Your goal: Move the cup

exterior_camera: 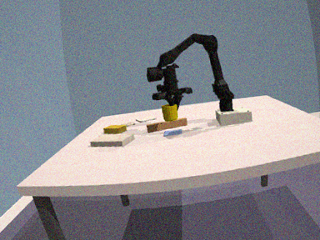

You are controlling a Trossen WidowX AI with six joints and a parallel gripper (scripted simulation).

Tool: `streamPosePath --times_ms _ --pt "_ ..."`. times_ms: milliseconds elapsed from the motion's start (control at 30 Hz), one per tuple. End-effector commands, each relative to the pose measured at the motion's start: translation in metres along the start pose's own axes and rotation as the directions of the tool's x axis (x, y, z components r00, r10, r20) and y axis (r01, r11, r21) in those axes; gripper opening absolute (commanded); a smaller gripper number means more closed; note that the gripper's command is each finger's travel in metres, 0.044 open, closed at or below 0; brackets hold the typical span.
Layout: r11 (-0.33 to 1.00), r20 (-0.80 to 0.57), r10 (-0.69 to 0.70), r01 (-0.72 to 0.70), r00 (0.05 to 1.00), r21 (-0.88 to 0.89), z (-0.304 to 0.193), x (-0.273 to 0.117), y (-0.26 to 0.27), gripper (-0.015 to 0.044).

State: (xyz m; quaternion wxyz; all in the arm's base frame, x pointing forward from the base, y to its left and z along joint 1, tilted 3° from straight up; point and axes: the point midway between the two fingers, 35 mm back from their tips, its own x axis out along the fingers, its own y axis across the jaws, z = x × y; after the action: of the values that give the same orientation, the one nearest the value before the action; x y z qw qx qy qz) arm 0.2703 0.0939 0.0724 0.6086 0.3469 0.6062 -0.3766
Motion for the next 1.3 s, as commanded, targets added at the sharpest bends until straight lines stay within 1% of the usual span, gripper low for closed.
streamPosePath --times_ms 0,367,1267 --pt "1.0 0.0 0.0 0.0 1.0 0.0 0.0 0.0 0.0 0.0" --pt "1.0 0.001 0.001 -0.001 1.0 0.0 0.003 0.0 -0.001 0.0" --pt "1.0 0.007 0.002 -0.002 1.0 0.003 0.059 -0.001 -0.015 0.0"
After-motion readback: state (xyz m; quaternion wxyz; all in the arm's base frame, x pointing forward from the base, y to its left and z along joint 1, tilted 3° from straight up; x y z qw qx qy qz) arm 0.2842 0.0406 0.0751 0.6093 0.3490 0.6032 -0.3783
